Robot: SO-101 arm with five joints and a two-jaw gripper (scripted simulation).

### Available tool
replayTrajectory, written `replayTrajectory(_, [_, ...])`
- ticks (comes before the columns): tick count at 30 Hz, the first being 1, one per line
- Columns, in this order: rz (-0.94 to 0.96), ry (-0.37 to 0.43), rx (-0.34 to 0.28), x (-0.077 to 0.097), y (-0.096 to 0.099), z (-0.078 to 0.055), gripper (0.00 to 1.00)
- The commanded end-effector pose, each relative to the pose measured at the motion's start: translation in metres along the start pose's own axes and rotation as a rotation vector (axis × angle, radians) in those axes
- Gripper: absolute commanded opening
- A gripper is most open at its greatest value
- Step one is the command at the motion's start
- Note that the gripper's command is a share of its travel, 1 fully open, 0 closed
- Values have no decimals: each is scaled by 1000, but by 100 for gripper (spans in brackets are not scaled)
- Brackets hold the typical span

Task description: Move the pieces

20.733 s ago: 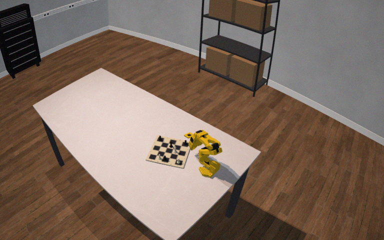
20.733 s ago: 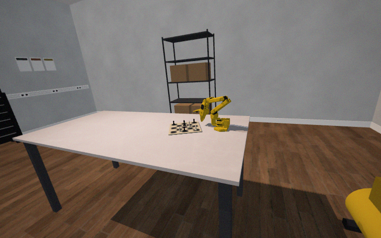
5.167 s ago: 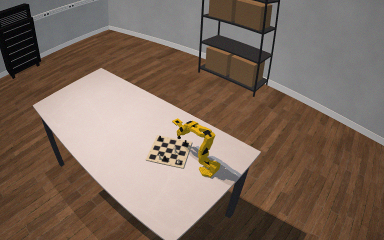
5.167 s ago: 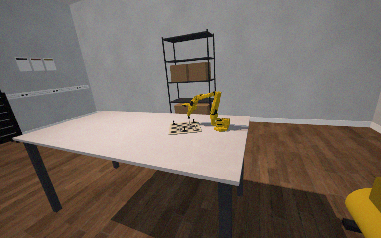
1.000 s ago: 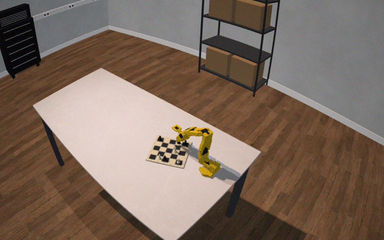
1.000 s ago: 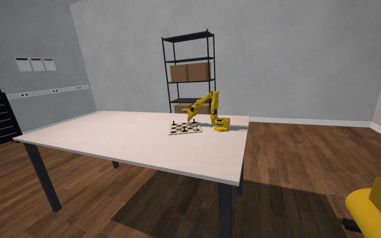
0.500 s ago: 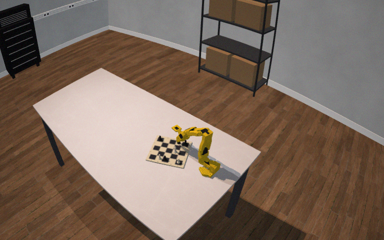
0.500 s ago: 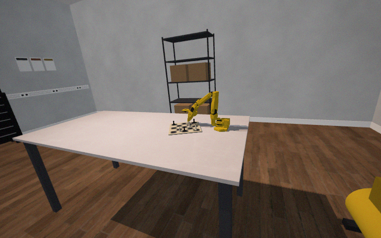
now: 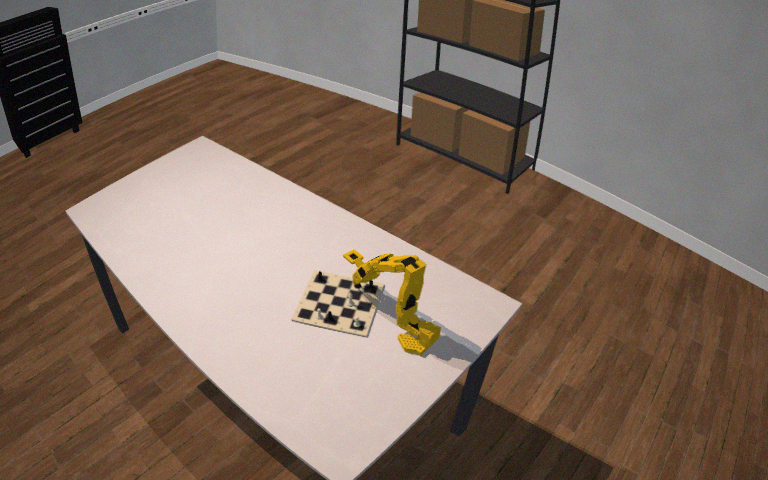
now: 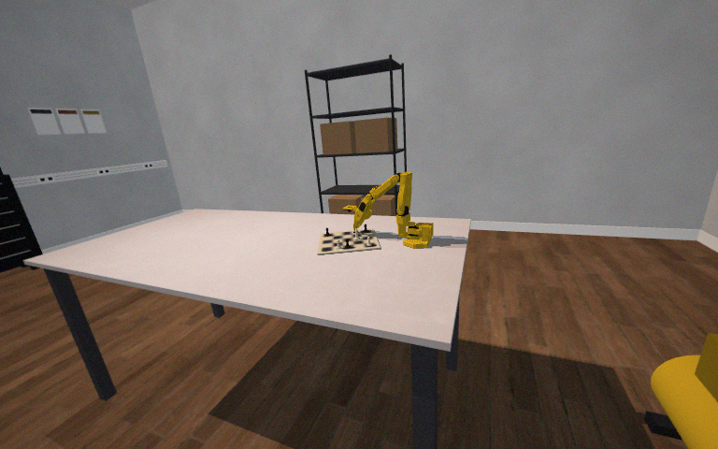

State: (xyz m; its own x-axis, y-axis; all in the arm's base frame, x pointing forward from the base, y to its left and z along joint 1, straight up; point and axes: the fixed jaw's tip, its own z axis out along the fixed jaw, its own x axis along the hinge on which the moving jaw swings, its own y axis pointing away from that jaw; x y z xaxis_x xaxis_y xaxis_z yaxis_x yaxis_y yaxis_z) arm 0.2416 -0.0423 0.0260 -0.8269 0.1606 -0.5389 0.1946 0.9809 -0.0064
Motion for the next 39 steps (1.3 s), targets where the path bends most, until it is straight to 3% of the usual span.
replayTrajectory(1, [17,20,2,3,-1,2,10])
replayTrajectory(9, [17,20,2,0,-1,-3,10])
replayTrajectory(39, [17,20,2,-22,-2,-38,10])
